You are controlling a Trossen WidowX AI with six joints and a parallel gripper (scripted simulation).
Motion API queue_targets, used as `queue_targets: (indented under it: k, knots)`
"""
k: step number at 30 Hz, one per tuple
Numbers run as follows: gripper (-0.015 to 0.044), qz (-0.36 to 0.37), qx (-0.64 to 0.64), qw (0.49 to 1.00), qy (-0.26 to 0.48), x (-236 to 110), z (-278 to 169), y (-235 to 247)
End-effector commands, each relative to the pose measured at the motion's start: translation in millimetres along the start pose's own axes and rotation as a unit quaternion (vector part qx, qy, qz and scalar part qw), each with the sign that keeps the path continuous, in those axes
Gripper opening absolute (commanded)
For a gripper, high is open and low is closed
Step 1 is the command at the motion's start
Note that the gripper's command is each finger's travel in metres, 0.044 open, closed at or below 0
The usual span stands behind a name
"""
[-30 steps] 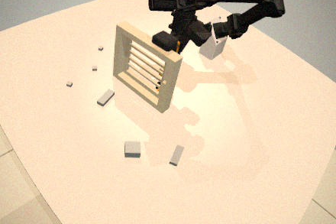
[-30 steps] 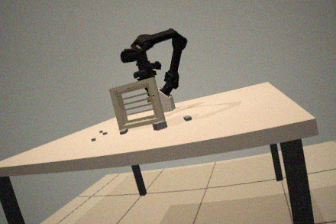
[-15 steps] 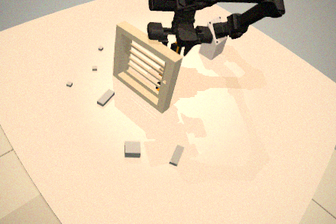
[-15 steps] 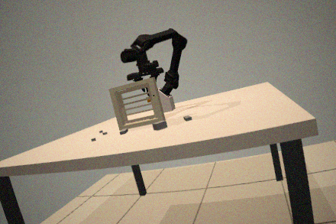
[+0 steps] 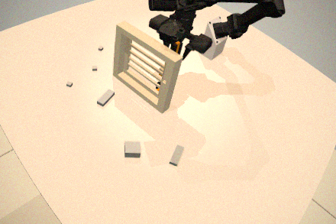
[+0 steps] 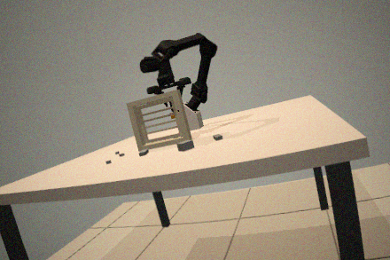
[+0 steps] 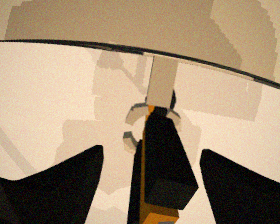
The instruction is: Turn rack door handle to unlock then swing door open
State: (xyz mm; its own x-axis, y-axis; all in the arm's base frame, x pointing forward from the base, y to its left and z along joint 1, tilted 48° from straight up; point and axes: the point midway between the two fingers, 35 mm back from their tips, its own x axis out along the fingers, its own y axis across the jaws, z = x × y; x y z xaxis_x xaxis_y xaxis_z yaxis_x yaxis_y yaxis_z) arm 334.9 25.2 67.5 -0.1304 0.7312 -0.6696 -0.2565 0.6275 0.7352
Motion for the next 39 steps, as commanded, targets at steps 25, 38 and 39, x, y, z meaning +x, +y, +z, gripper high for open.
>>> queue_targets:
  k: [25, 38, 39]
  knots:
    - [0.0284, 0.000, 0.642, 0.767, 0.000, 0.1, -0.1, -0.4]
    - [0.0284, 0.000, 0.803, 0.596, 0.000, 0.0, -0.1, -0.4]
    - [0.0284, 0.000, 0.803, 0.596, 0.000, 0.0, -0.1, -0.4]
